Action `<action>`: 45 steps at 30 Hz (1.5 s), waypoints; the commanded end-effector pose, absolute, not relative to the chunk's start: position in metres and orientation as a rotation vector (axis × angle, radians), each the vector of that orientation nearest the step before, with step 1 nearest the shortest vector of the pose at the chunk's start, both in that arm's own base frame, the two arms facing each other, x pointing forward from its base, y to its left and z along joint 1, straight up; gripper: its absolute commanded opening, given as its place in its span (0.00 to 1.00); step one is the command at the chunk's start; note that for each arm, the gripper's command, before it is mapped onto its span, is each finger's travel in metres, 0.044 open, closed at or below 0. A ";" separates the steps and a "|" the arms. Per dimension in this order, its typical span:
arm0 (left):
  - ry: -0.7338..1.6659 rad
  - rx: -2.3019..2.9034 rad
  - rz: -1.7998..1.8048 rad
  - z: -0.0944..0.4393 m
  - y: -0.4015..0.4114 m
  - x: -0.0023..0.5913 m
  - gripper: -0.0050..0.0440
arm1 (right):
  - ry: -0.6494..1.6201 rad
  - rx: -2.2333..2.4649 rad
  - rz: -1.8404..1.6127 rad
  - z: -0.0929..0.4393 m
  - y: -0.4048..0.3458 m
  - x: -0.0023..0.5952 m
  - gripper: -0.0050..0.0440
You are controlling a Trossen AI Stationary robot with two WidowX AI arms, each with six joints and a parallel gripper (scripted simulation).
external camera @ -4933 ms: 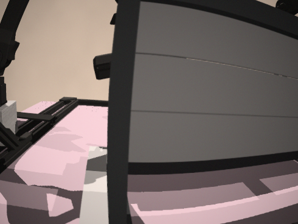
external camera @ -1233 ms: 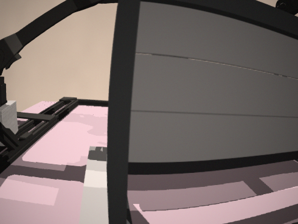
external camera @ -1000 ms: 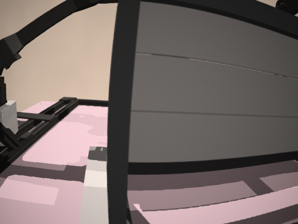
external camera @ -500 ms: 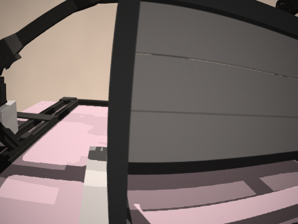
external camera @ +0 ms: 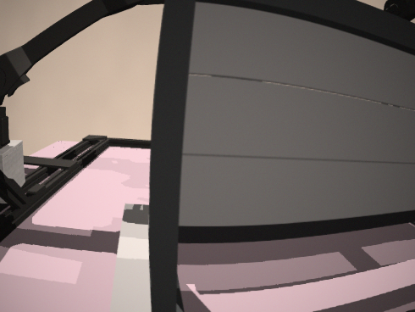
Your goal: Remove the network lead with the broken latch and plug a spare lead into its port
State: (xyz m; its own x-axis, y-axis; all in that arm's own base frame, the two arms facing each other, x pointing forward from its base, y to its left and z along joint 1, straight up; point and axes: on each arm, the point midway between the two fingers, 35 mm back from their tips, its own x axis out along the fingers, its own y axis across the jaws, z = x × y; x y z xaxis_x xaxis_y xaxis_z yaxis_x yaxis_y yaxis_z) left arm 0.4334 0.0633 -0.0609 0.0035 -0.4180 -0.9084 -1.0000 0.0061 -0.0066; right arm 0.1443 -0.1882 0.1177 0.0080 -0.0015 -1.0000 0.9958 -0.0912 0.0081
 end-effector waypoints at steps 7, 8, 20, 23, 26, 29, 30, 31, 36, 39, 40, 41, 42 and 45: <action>1.519 -1.516 0.964 -0.061 0.063 0.433 0.10 | 1.158 1.279 -1.271 0.118 -0.188 0.144 0.46; 1.519 -1.516 0.964 -0.061 0.063 0.433 0.10 | 1.158 1.279 -1.271 0.118 -0.188 0.144 0.46; 1.519 -1.516 0.964 -0.061 0.063 0.433 0.10 | 1.158 1.279 -1.271 0.118 -0.188 0.144 0.46; 1.519 -1.516 0.964 -0.061 0.063 0.433 0.10 | 1.158 1.279 -1.271 0.118 -0.188 0.144 0.46; 1.519 -1.516 0.964 -0.061 0.063 0.433 0.10 | 1.158 1.279 -1.271 0.118 -0.188 0.144 0.46; 1.519 -1.516 0.964 -0.061 0.063 0.433 0.10 | 1.158 1.279 -1.271 0.118 -0.188 0.144 0.46; 1.519 -1.516 0.964 -0.061 0.063 0.433 0.10 | 1.158 1.279 -1.271 0.118 -0.188 0.144 0.46; 1.519 -1.516 0.964 -0.061 0.063 0.433 0.10 | 1.158 1.279 -1.271 0.118 -0.188 0.144 0.46; 1.519 -1.516 0.964 -0.061 0.063 0.433 0.21 | 1.158 1.279 -1.271 0.118 -0.188 0.144 0.46; 1.519 -1.516 0.964 -0.061 0.063 0.433 0.21 | 1.158 1.279 -1.271 0.118 -0.188 0.144 0.46; 1.519 -1.516 0.964 -0.061 0.063 0.433 0.21 | 1.158 1.279 -1.271 0.118 -0.188 0.144 0.46; 1.519 -1.516 0.964 -0.061 0.063 0.433 0.21 | 1.158 1.279 -1.271 0.118 -0.188 0.144 0.46; 1.519 -1.516 0.964 -0.061 0.063 0.433 0.21 | 1.158 1.279 -1.271 0.118 -0.188 0.144 0.46; 1.519 -1.516 0.964 -0.061 0.063 0.433 0.21 | 1.158 1.279 -1.271 0.118 -0.188 0.144 0.46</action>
State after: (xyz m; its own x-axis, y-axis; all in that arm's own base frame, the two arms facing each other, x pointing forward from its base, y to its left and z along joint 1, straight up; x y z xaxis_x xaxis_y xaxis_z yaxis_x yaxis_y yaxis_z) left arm 0.4332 0.0632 -0.0609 0.0029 -0.4183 -0.9083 -1.0000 0.0061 -0.0060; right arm 0.1443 -0.1882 0.1177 0.0081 -0.0016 -1.0000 0.9958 -0.0912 0.0082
